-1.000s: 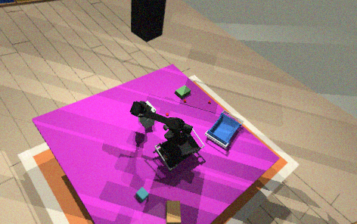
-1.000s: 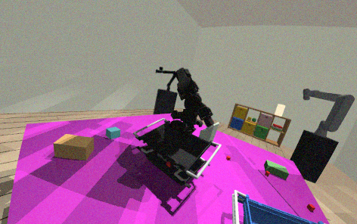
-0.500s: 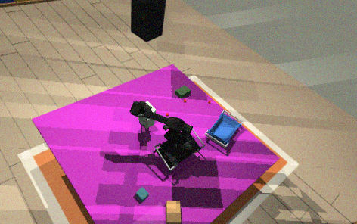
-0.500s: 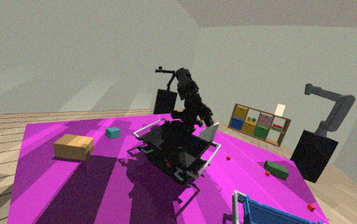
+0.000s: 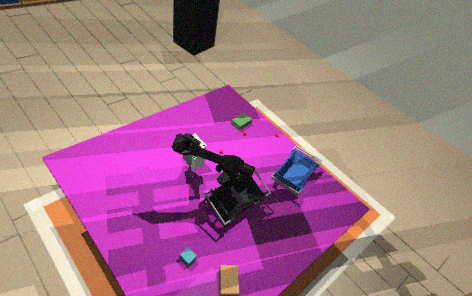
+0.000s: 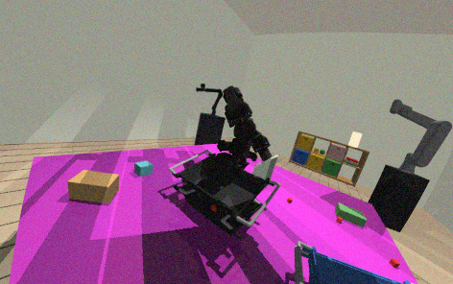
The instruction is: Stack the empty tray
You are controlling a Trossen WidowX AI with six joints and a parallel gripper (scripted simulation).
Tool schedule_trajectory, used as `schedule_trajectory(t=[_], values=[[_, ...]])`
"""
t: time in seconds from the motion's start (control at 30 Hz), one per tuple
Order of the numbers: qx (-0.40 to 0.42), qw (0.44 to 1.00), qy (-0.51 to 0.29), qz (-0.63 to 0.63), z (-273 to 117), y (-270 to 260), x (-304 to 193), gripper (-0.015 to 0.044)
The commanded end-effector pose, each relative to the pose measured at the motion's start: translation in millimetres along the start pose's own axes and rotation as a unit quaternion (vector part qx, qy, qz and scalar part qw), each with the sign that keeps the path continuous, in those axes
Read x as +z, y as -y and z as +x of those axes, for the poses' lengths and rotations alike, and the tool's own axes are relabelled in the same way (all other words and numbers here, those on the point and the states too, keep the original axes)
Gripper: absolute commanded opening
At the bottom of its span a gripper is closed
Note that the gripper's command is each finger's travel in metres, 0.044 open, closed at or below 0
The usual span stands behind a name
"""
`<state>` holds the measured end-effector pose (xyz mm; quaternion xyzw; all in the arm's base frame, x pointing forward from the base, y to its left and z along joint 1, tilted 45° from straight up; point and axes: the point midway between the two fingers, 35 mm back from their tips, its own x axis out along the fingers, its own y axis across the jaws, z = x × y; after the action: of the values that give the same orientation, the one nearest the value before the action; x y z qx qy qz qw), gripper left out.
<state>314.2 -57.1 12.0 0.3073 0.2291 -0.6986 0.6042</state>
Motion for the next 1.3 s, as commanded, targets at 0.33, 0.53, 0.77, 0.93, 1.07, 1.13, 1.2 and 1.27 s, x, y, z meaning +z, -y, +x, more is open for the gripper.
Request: schedule_trajectory(t=[0.33, 0.53, 0.77, 0.93, 1.07, 1.13, 1.2, 1.27], values=[[-0.014, 1.000, 0.000, -0.003, 12.2, 9.5, 1.3, 0.0000], [-0.014, 1.000, 0.000, -0.003, 12.2, 9.5, 1.3, 0.0000], [-0.014, 1.000, 0.000, -0.003, 12.2, 9.5, 1.3, 0.0000], [-0.014, 1.000, 0.000, -0.003, 12.2, 9.5, 1.3, 0.0000], [-0.014, 1.000, 0.000, -0.003, 12.2, 9.5, 1.3, 0.0000], [-0.014, 1.000, 0.000, -0.003, 12.2, 9.5, 1.3, 0.0000], [-0.014, 1.000, 0.000, -0.003, 12.2, 9.5, 1.3, 0.0000], [-0.014, 1.000, 0.000, -0.003, 12.2, 9.5, 1.3, 0.0000]])
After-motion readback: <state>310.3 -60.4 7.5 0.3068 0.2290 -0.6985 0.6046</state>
